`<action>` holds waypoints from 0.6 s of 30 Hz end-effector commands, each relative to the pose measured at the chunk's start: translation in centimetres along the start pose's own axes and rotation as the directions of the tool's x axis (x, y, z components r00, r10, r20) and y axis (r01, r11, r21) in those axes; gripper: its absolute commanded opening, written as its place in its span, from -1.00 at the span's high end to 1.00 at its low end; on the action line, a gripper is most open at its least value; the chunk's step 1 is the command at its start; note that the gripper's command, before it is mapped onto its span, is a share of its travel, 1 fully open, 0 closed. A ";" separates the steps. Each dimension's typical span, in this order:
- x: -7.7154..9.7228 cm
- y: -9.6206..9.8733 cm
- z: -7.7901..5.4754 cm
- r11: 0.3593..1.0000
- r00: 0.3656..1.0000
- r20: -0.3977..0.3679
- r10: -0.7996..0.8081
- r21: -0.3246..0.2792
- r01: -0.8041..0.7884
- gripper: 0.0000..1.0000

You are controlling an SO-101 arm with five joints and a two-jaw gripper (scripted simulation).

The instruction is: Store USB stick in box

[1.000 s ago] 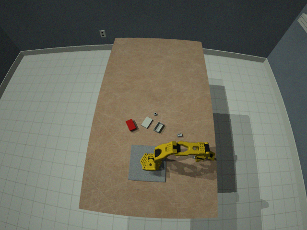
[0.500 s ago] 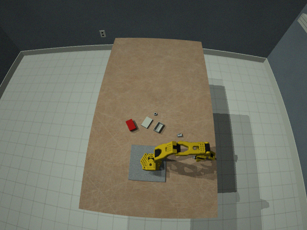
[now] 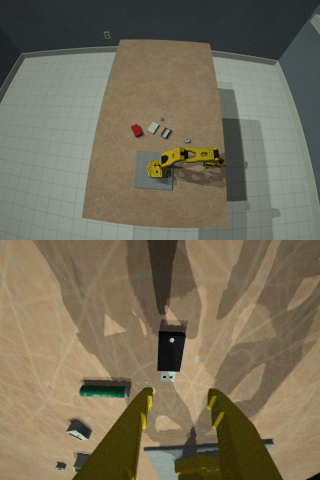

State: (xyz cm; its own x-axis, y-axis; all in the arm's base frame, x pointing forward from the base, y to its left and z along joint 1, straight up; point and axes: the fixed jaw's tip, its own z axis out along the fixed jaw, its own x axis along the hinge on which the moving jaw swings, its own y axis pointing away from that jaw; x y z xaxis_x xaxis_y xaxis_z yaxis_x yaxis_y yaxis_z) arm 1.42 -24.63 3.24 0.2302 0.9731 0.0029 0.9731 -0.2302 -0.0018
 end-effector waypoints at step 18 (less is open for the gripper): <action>-0.1 0.0 0.9 1.000 1.000 0.007 -0.003 -0.003 0.003 0.61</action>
State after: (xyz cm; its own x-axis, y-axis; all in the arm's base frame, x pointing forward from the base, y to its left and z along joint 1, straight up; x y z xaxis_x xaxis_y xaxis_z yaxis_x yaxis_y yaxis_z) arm 1.43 -24.99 2.87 0.2302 0.9729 -0.0208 0.9732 -0.2301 0.0045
